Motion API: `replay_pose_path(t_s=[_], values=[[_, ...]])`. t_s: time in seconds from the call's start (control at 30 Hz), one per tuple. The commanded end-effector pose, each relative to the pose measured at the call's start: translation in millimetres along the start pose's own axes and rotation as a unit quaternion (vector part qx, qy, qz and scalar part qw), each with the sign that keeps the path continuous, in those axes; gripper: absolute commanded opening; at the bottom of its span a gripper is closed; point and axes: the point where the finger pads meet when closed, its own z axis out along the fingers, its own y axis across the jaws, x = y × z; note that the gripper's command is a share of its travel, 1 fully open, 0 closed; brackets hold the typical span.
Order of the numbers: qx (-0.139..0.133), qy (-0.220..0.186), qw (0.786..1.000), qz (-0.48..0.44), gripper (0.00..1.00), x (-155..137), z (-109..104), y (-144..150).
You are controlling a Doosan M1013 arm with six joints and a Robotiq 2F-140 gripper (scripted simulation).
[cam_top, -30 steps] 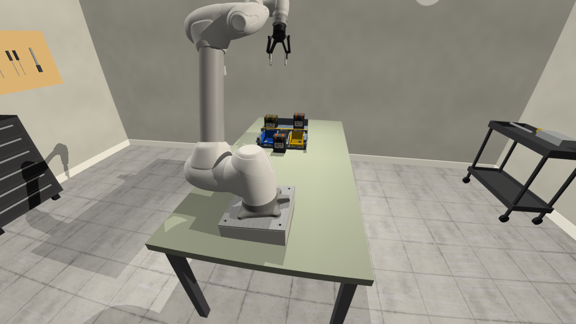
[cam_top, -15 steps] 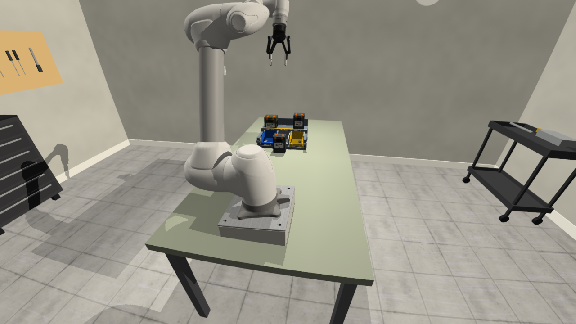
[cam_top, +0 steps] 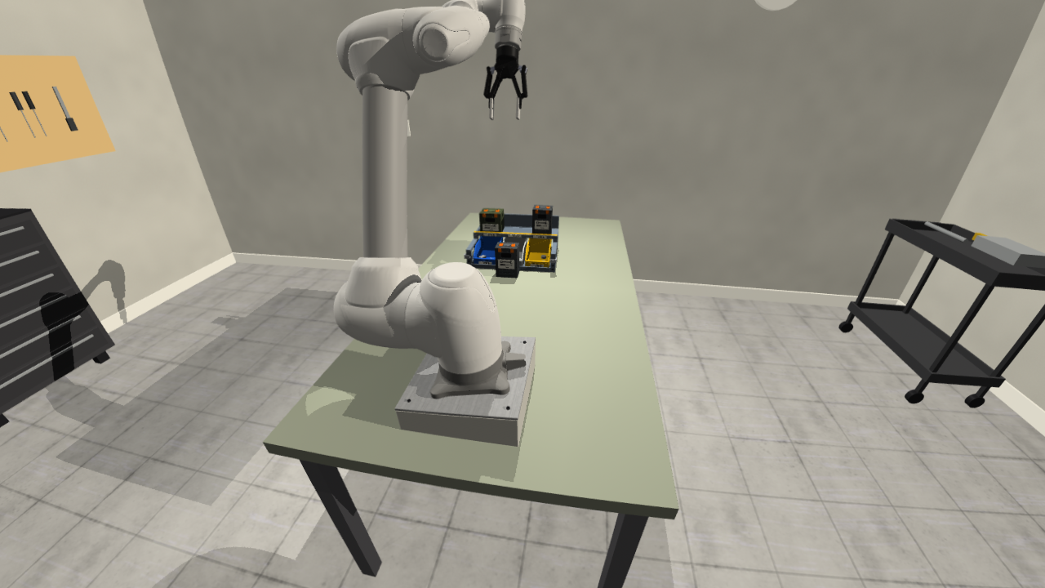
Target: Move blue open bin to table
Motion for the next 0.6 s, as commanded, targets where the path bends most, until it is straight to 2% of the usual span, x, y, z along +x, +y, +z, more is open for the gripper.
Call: replay_pose_path(t_s=[0.0, 0.03, 0.43, 0.57], values=[[0.015, -0.001, 0.996, 0.088, 0.57, 29.5, -8.1, -4.2], [0.02, -0.001, 0.993, 0.113, 0.57, 38.7, -10.6, -5.5], [0.02, -0.001, 0.993, 0.113, 0.57, 38.7, -10.6, -5.5], [0.037, -0.001, 0.976, 0.214, 0.57, 32.7, -8.9, -4.7]])
